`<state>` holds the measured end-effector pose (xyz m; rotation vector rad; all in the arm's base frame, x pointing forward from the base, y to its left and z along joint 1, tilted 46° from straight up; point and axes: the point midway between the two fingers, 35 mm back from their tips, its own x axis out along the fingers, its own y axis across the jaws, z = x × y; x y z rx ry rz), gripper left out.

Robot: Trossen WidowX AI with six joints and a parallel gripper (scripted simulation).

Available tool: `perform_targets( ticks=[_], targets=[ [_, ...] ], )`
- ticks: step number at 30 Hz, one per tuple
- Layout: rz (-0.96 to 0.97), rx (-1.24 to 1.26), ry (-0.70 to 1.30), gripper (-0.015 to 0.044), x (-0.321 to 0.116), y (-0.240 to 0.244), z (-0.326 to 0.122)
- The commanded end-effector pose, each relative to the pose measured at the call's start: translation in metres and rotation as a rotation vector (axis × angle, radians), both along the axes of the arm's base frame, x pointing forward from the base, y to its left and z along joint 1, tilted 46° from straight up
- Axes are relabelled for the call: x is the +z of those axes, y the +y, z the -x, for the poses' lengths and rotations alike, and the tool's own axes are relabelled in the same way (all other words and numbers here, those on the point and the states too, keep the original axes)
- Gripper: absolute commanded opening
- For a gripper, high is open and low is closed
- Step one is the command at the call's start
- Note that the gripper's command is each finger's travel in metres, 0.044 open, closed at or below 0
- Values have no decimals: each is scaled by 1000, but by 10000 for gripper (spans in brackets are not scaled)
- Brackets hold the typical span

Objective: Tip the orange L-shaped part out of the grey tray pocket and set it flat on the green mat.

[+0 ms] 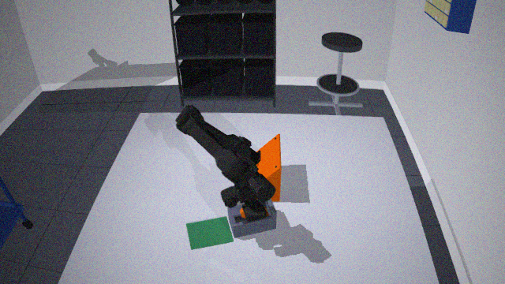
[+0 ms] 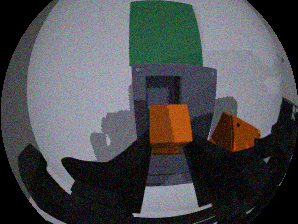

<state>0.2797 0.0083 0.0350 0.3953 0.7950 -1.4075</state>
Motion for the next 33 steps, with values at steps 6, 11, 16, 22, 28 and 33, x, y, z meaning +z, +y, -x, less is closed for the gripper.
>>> perform_targets(
  ticks=[6,11,16,22,28,33],
  targets=[
    [-6,4,-7,0,11,14,-2],
    [-6,4,-7,0,17,19,-2],
    [-6,4,-7,0,22,25,-2],
    [-6,4,-7,0,29,31,-2],
    [-6,4,-6,0,35,38,-2],
    [-6,4,-6,0,41,44,-2]
  ],
)
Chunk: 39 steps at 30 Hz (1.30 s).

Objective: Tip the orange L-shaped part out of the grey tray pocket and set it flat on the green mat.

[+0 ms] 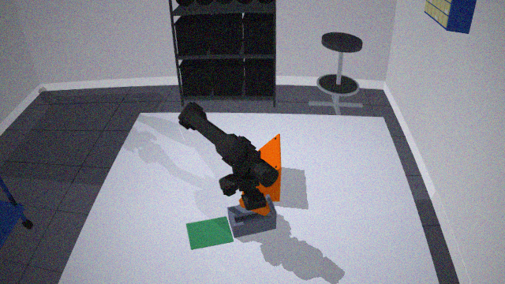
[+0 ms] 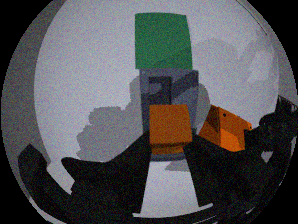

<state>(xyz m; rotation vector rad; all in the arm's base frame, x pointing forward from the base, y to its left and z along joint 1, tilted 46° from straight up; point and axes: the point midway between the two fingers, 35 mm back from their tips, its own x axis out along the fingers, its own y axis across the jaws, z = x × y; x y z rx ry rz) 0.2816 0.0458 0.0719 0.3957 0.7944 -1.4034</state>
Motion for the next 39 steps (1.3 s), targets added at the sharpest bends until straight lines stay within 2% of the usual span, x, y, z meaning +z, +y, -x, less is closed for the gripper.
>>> perform_targets(
  ticks=[1,17,39],
  targets=[
    [-6,1,-4,0,5,8,-1],
    [-6,1,-4,0,17,18,-1],
    [-2,1,-4,0,82,-50,-17]
  ],
)
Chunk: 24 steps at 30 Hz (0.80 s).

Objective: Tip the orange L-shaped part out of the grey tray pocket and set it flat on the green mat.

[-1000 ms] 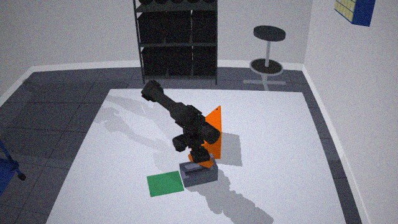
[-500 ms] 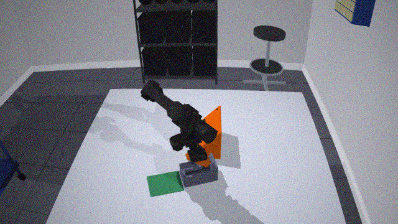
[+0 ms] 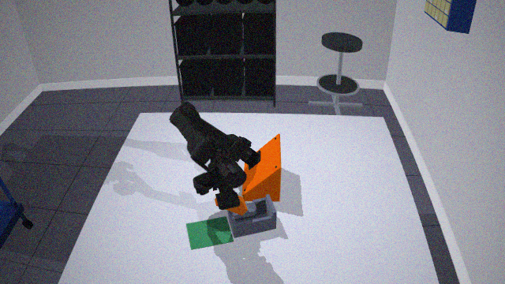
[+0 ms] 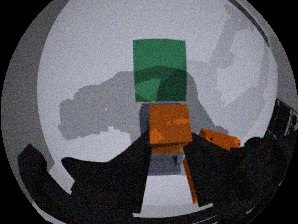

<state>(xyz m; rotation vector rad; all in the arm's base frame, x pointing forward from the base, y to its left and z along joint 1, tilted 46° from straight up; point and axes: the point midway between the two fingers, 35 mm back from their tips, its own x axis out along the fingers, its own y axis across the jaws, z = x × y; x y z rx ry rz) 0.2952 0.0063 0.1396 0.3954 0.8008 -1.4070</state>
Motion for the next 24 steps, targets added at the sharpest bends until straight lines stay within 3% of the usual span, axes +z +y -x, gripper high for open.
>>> perform_targets(
  ticks=[1,16,24],
  targets=[
    [1,4,-10,0,17,-14,-4],
    [0,16,-20,0,63,-59,-14],
    [1,16,-20,0,63,-60,-14]
  ],
)
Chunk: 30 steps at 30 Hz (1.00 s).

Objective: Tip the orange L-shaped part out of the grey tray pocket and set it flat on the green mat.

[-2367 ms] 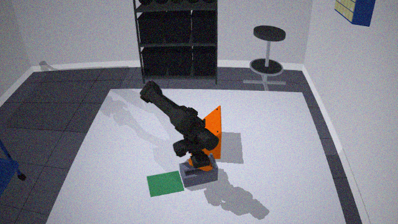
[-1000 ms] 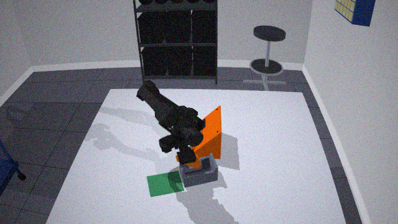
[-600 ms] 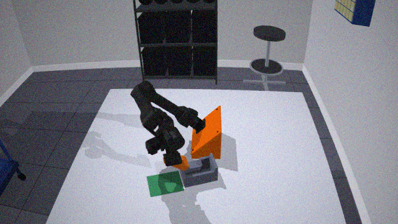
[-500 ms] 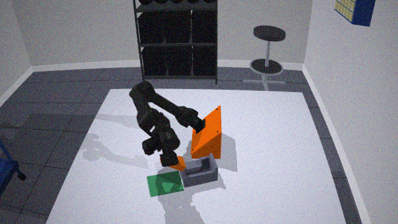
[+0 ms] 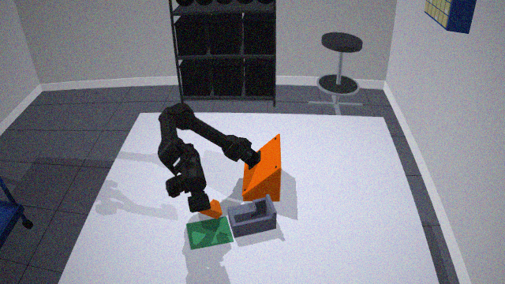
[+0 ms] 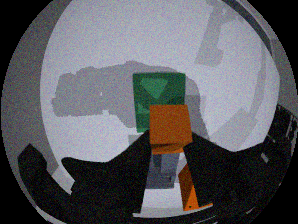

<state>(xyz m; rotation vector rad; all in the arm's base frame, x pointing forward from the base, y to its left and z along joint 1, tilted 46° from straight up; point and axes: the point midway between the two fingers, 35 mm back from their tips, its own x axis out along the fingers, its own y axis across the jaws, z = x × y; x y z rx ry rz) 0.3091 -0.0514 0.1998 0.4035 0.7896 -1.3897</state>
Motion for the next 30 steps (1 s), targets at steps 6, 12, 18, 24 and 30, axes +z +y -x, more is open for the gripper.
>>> perform_targets(
  ticks=[6,12,18,24,30],
  targets=[
    [4,-1,1,0,-3,-9,-1],
    [5,-5,3,0,-10,-15,-1],
    [6,-6,4,0,-16,-22,-1],
    [6,-7,4,0,-22,-29,0],
    [7,-8,5,0,-29,-36,0]
  ],
)
